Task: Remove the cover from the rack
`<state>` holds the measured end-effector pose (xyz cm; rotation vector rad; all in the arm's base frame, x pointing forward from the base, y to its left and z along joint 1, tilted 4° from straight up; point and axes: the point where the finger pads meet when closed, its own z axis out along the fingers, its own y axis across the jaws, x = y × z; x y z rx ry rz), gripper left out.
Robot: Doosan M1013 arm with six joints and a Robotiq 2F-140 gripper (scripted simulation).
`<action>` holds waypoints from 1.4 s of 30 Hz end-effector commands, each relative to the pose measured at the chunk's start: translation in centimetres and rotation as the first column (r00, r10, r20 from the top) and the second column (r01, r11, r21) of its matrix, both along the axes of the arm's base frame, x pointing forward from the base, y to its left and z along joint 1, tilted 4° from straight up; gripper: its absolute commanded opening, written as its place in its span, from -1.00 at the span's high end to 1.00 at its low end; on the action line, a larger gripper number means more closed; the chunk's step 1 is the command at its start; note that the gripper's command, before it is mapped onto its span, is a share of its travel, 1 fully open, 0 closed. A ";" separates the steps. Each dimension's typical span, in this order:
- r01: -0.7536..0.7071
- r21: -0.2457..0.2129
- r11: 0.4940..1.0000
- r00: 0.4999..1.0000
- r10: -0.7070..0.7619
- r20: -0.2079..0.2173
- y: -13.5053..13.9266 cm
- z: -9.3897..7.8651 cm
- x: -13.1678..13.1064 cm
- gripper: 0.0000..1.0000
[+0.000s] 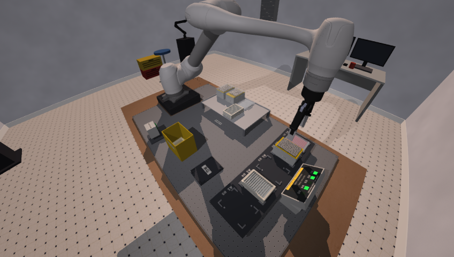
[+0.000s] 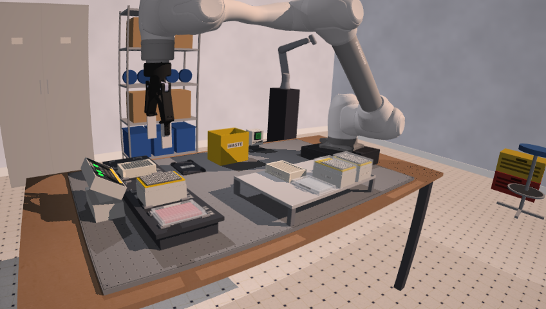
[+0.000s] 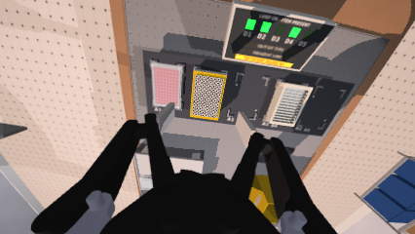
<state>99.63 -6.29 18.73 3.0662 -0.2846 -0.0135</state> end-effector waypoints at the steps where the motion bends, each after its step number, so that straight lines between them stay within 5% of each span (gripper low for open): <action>1: 0.002 -0.002 1.000 1.000 -0.002 0.011 0.2 1.8 0.2 -0.54; 42: 0.002 -0.002 1.000 1.000 -0.002 0.011 0.2 2.7 0.2 -0.54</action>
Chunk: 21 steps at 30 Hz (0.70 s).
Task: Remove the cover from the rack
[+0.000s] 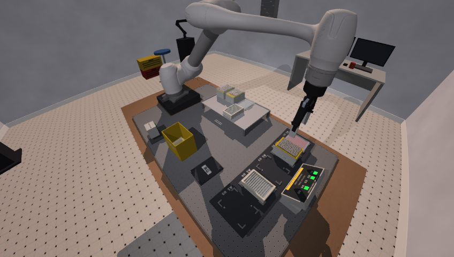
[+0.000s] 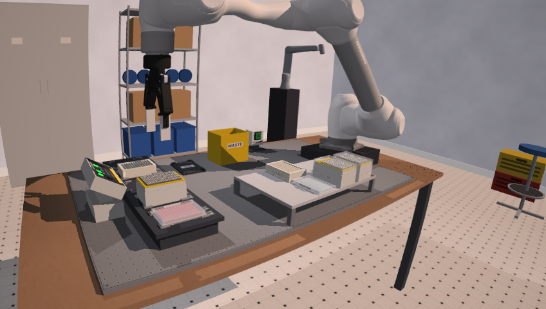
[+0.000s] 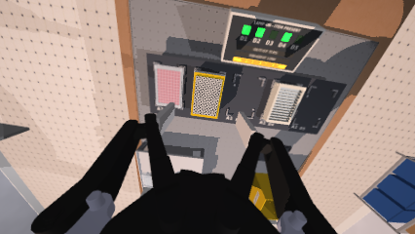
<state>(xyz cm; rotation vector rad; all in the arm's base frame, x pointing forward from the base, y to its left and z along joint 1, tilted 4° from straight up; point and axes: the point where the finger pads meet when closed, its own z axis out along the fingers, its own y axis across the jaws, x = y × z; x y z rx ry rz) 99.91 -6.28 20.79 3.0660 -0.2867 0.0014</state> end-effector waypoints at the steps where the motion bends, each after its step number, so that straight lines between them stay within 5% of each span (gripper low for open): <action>1: 0.001 -0.001 1.000 1.000 -0.001 0.002 0.2 0.7 0.0 -0.54; 17: 0.001 -0.001 1.000 1.000 -0.001 0.002 0.2 0.7 0.0 -0.54; 18: 0.020 -0.001 1.000 1.000 -0.020 0.003 -0.1 0.7 -0.4 1.00; 21: 0.080 -0.001 0.997 0.997 -0.080 0.007 -1.0 0.8 -1.6 1.00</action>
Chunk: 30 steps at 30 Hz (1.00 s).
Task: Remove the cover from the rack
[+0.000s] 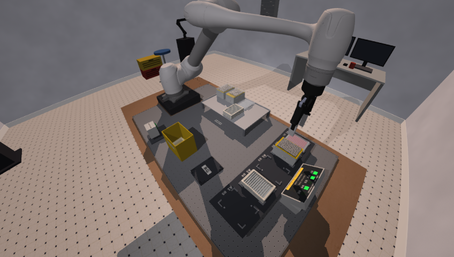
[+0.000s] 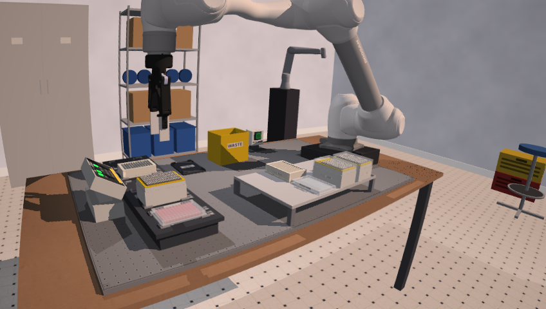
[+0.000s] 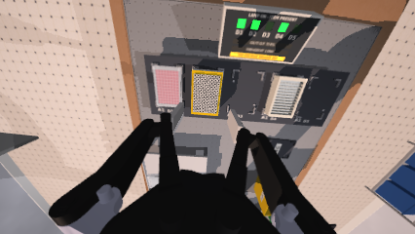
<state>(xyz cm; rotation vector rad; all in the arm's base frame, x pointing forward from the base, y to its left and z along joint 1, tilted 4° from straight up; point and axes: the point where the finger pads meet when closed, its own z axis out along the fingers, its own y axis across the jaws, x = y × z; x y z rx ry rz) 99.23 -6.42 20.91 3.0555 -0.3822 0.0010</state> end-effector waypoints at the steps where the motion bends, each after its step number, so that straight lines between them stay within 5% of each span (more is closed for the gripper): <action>1: 0.038 -0.002 0.999 0.999 -0.038 0.006 -1.2 0.7 -1.3 1.00; 13: 0.235 0.000 0.972 0.972 -0.235 0.019 -4.2 1.0 -5.3 1.00; 30: 0.512 0.006 0.859 0.859 -0.511 0.037 -8.9 1.4 -11.2 1.00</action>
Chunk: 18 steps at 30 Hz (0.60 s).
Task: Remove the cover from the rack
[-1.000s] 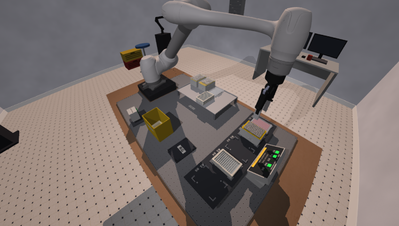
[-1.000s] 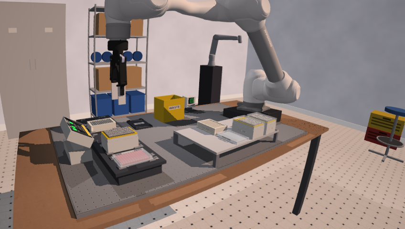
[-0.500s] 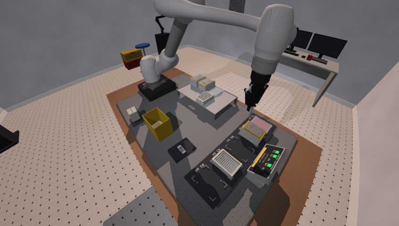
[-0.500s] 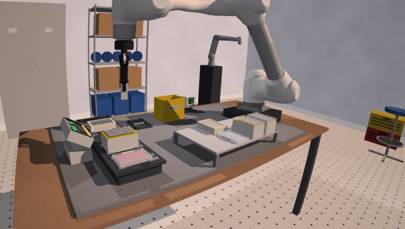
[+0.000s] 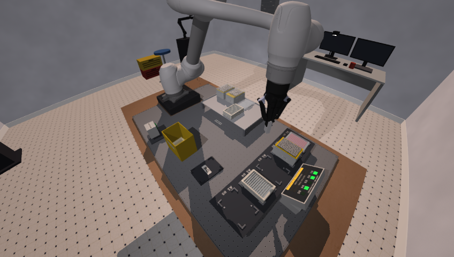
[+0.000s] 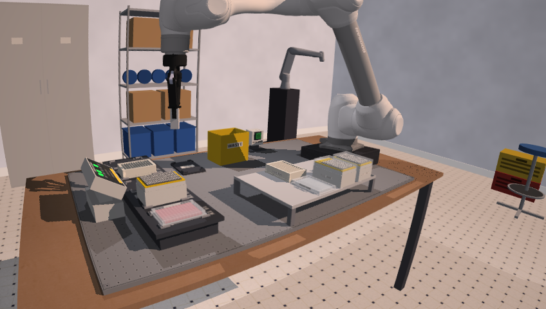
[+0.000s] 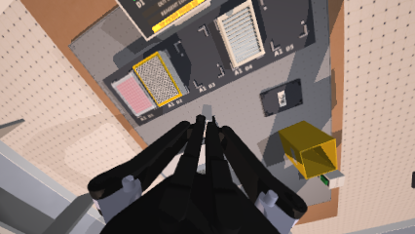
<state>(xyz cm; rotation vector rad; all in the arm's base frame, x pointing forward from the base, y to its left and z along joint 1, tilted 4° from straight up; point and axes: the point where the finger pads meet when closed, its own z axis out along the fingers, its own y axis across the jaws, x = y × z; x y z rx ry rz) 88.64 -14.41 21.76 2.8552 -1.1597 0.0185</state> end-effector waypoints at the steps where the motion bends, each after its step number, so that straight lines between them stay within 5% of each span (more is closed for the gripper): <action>1: 0.035 -0.003 0.999 0.999 -0.035 0.010 -1.2 0.6 -1.0 1.00; 10: 0.213 -0.003 0.977 0.977 -0.213 0.022 -3.9 0.9 -4.5 1.00; 18: 0.213 -0.003 0.977 0.977 -0.213 0.022 -5.8 1.1 -6.9 1.00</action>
